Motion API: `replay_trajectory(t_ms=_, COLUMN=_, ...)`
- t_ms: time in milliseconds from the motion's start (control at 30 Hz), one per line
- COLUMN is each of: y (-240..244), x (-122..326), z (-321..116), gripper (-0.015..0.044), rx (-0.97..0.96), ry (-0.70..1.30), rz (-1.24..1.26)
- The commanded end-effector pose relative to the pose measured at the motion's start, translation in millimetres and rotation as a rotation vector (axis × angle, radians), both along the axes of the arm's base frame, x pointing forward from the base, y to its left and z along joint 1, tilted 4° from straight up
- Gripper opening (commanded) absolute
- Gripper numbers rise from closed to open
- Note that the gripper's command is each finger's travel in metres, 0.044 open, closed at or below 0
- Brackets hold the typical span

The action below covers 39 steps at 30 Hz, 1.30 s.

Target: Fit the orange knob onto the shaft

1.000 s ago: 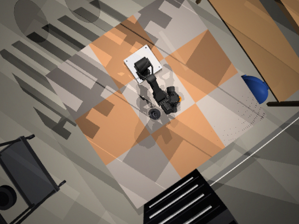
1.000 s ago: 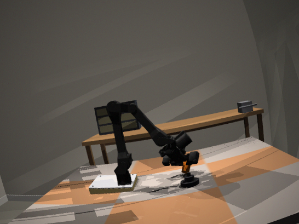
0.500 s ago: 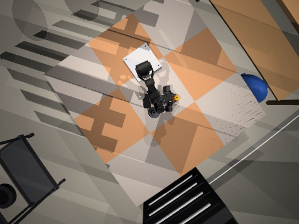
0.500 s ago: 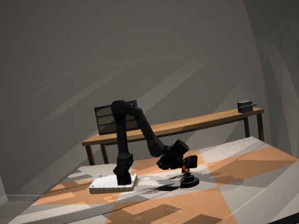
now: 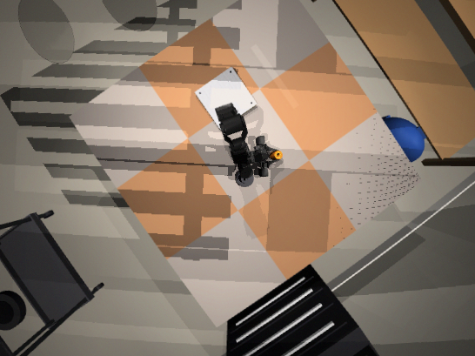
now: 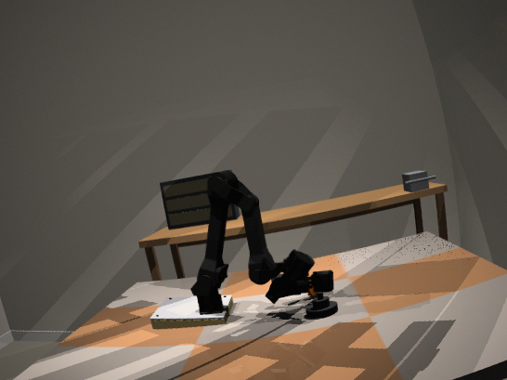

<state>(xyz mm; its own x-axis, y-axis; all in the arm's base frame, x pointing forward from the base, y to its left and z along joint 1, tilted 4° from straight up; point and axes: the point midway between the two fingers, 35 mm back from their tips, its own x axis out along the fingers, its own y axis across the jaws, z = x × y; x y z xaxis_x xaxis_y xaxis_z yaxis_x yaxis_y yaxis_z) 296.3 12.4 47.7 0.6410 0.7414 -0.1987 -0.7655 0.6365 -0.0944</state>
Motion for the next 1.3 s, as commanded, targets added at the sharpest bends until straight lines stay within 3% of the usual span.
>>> replay_trajectory(t_ms=0, y=0.4, x=-2.6, z=-1.1, gripper=0.0181, rx=0.008, ry=0.007, rz=0.005)
replay_trajectory(t_ms=33, y=0.3, x=-2.7, z=-0.6, gripper=0.0181, rx=-0.003, ry=0.016, rz=0.003)
replay_trajectory(t_ms=133, y=0.1, x=-0.9, z=-0.5, gripper=0.026, rx=0.003, ry=0.003, rz=0.001)
replay_trajectory(t_ms=933, y=0.1, x=-0.9, z=-0.5, gripper=0.026, rx=0.003, ry=0.003, rz=0.001)
replay_trajectory(t_ms=1167, y=0.1, x=-0.9, z=-0.5, gripper=0.044, rx=0.003, ry=0.003, rz=0.001)
replay_trajectory(t_ms=1267, y=0.1, x=-0.9, z=-0.5, gripper=0.044, rx=0.003, ry=0.003, rz=0.001)
